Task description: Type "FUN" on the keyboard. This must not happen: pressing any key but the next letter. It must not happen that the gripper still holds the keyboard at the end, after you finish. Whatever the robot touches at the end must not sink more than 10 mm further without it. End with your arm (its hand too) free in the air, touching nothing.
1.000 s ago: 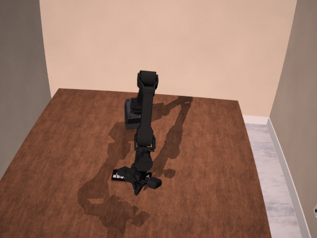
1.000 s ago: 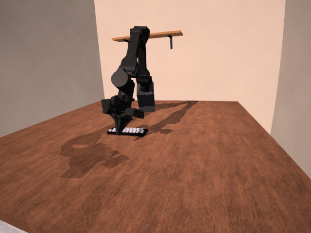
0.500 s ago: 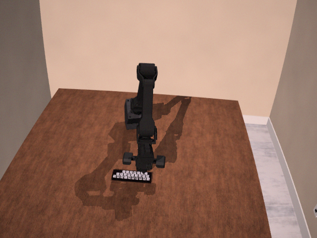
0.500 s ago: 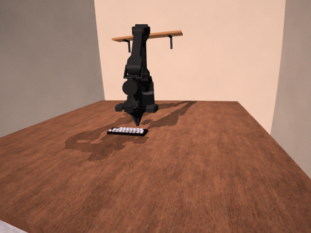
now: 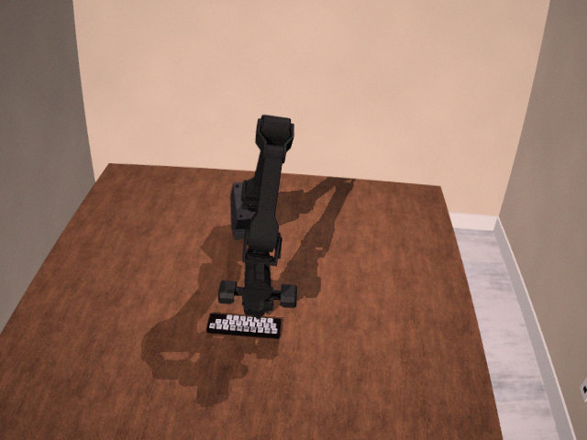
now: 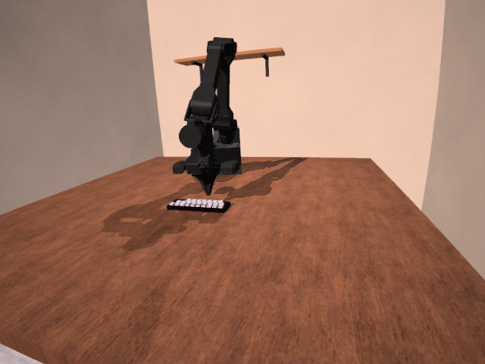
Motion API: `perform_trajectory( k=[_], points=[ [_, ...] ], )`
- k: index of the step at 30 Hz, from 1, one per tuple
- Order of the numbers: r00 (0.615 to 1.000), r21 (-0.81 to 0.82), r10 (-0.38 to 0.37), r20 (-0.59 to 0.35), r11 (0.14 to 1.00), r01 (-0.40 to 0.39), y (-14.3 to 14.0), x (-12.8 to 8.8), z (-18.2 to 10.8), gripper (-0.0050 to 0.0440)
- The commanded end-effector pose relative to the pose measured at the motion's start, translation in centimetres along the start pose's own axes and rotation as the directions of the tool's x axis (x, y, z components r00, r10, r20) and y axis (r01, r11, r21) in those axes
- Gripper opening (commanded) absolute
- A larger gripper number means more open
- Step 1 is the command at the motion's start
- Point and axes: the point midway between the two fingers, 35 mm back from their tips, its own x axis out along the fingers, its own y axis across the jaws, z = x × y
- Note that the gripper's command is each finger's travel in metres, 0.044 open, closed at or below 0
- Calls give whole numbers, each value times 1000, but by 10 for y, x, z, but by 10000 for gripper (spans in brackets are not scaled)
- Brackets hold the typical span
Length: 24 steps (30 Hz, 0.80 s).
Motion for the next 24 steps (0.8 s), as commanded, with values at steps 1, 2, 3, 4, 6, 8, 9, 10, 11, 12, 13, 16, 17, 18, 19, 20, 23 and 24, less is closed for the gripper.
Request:
perform_trajectory(
  k=[1, 2, 3, 4, 6, 8, 9, 10, 11, 12, 13, 16, 17, 18, 19, 20, 23, 24],
  points=[
    [1000, 9, -9, -1, 1000, 9, -31, 0, -2, 0],
    [1000, 9, -9, 0, 1000, 9, -35, -1, -2, 0],
    [1000, 9, -9, 1, 1000, 9, -37, -1, -2, 0],
    [1000, 9, -9, 1, 1000, 9, -37, -1, -2, 0],
    [1000, 9, -9, 1, 1000, 9, -37, -1, -2, 0],
    [1000, 9, -9, 1, 1000, 9, -37, -1, -2, 0],
    [1000, 9, -9, 1, 1000, 9, -37, -1, -2, 0],
    [1000, 9, -9, 1, 1000, 9, -37, -1, -2, 0],
    [1000, 9, -9, 1, 1000, 9, -37, -1, -2, 0],
    [1000, 9, -9, 1, 1000, 9, -37, -1, -2, 0],
    [1000, 9, -9, 1, 1000, 9, -37, -1, -2, 0],
    [1000, 12, -12, -1, 1000, 12, -52, 0, -2, 0],
    [1000, 14, -14, -2, 1000, 14, -63, 0, -1, 0],
    [1000, 16, -16, -2, 1000, 16, -74, 0, -2, 0],
    [1000, 13, -13, -1, 1000, 13, -83, 0, -2, 0],
    [1000, 11, -11, 0, 1000, 11, -91, -1, -2, 0],
    [1000, 9, -9, 1, 1000, 9, -97, -1, -3, 0],
    [1000, 9, -9, 1, 1000, 9, -97, -1, -3, 0]
  ],
)
